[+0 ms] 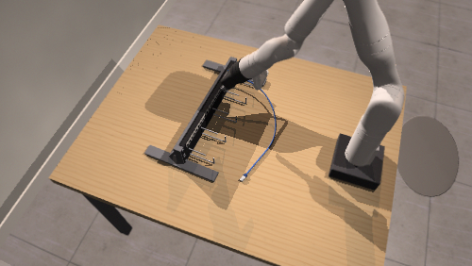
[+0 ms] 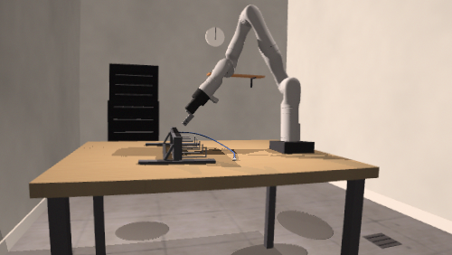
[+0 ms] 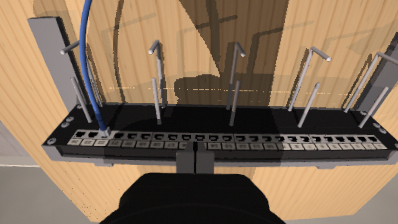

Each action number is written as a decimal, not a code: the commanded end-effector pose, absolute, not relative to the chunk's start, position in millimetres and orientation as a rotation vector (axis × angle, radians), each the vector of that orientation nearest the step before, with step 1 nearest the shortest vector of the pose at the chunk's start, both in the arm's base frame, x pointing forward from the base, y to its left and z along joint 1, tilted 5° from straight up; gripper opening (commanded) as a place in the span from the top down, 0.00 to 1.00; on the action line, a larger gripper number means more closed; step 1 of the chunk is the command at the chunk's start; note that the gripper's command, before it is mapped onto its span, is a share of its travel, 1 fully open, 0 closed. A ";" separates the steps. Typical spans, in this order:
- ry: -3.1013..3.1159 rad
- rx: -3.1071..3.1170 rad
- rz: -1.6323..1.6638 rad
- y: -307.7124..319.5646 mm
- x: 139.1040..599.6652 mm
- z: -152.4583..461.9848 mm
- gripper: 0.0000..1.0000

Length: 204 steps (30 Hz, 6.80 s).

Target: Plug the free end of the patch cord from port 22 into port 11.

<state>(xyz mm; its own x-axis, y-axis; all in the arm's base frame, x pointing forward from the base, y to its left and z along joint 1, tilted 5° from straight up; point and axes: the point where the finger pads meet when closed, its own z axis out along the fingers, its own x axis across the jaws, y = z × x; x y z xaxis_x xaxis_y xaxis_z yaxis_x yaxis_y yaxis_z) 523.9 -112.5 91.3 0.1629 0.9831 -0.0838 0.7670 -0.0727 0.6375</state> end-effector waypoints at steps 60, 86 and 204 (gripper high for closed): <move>1.655 1.895 0.506 -112.4 521.5 92.6 1.00; 1.655 1.895 0.506 -98.4 470.2 156.3 1.00; 1.655 1.895 0.505 -127.9 430.9 200.3 1.00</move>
<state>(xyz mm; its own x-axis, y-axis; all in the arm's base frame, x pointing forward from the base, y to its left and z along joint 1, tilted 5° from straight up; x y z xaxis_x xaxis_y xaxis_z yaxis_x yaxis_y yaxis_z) 432.1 -120.9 199.4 0.1502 0.9850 -0.0846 0.7707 -0.0631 0.6341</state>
